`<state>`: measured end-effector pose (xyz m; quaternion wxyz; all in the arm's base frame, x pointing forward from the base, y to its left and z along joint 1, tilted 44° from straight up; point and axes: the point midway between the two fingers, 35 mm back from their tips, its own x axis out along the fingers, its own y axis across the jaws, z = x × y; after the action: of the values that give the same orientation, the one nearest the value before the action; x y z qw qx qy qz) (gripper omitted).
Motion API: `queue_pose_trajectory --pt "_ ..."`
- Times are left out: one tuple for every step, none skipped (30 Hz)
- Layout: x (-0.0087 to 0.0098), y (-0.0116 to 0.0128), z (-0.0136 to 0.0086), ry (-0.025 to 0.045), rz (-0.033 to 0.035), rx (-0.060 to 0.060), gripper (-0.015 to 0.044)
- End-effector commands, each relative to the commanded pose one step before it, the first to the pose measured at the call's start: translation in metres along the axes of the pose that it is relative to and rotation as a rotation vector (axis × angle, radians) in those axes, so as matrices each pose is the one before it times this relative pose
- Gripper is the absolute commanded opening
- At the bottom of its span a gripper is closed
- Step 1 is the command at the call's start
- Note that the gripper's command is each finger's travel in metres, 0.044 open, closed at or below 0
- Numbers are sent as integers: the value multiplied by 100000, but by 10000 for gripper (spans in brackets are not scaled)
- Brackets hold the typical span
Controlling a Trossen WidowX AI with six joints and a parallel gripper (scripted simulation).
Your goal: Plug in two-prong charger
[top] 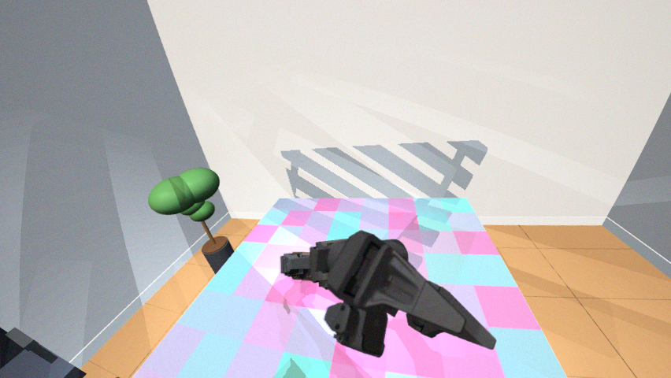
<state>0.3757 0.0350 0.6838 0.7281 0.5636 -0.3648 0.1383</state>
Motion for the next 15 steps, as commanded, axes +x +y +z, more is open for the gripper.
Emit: queue_pose_trajectory --pt "-35 117 -25 91 264 376 426" --pt "-105 349 -75 274 790 1129 440" --pt "-173 580 -123 457 1311 1886 440" --pt "-205 696 -148 549 1568 2276 440" --pt "-200 693 -150 549 1558 2282 440" --pt "-195 690 -151 547 1547 2289 440" --pt "-190 687 -153 546 1537 2295 440" --pt "-185 685 -154 544 1527 2302 440" --pt "-180 682 -155 542 1518 2307 440" --pt "-175 679 -156 539 1508 2313 440" --pt "-185 609 -38 143 1093 927 440" --pt "-209 692 -35 148 1239 1067 440" --pt "-206 689 -27 132 1230 1075 440" --pt "-203 685 -19 115 1221 1084 440" --pt "-189 684 -41 201 1297 1442 440"
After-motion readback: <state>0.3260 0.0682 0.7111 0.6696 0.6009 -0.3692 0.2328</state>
